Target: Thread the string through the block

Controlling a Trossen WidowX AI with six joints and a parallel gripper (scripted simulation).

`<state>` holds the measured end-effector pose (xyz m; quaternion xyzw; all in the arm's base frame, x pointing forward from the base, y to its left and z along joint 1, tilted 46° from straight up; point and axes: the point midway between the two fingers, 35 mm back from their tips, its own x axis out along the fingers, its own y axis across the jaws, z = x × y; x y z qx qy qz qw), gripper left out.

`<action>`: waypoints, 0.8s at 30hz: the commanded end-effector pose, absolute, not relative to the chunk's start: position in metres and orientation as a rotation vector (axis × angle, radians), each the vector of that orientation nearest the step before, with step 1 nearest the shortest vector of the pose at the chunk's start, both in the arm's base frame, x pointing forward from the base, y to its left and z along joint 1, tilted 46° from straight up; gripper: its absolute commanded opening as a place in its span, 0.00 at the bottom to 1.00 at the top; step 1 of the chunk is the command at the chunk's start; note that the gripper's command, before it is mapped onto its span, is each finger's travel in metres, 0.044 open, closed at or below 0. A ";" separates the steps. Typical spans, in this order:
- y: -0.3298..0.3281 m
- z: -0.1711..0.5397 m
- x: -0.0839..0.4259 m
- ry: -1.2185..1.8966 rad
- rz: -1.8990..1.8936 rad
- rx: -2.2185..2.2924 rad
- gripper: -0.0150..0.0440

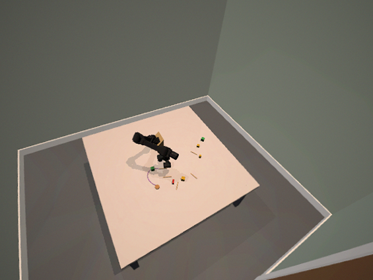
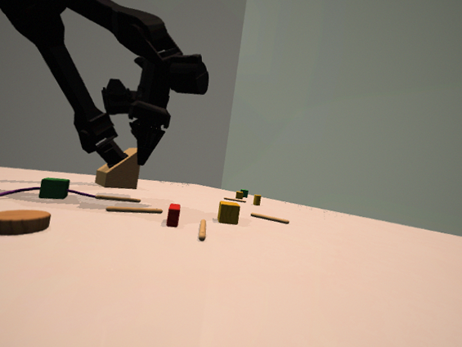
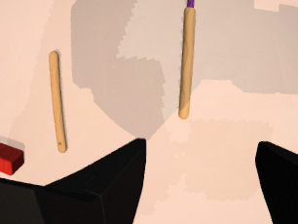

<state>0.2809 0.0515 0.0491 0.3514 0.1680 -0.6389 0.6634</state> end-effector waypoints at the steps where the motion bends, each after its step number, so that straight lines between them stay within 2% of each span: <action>1: 0.052 0.049 0.281 0.380 -1.442 0.794 0.79; 6: 0.066 0.063 0.278 0.381 -1.443 0.795 1.00; 24: 0.070 0.066 0.276 0.382 -1.443 0.786 1.00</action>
